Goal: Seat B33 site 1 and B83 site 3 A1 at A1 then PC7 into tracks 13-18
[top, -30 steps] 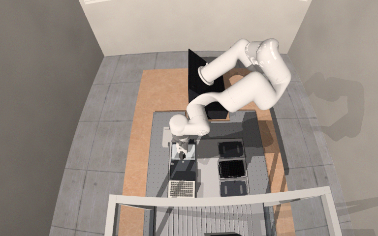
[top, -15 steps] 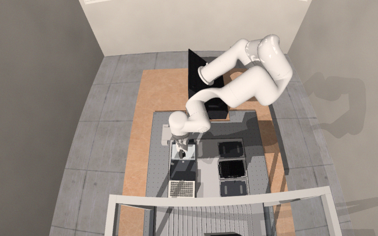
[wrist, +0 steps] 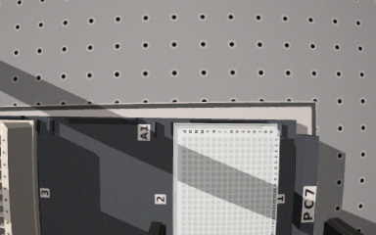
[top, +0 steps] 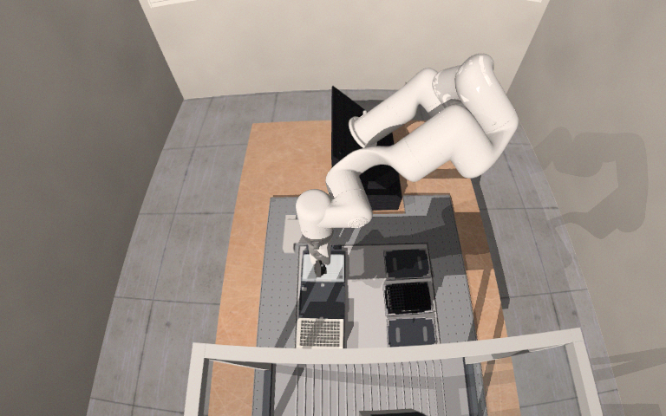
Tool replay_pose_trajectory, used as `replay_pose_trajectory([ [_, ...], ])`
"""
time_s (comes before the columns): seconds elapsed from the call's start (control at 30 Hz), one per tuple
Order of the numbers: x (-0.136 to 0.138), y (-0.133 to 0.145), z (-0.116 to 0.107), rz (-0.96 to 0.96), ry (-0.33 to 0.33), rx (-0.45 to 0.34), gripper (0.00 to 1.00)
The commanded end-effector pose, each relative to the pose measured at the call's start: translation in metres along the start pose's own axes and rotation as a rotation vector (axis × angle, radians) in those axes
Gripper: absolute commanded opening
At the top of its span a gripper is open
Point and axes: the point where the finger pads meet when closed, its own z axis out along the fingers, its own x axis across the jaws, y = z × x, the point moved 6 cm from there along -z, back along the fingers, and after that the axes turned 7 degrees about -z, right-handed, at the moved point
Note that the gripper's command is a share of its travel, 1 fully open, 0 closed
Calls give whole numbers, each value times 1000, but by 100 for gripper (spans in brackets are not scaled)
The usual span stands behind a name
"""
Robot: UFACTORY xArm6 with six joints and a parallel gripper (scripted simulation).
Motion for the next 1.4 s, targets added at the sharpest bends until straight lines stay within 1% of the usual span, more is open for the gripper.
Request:
replay_pose_trajectory([
  [0.0,-1,0,-8,-1,-3,2,100],
  [0.4,-1,0,-28,-1,-3,2,100],
  [0.93,-1,0,-30,-1,-3,2,100],
  [0.97,-1,0,-30,-34,-3,2,100],
  [1.03,-1,0,-30,-34,-3,2,100],
  [1.37,-1,0,-30,-368,-2,3,100],
])
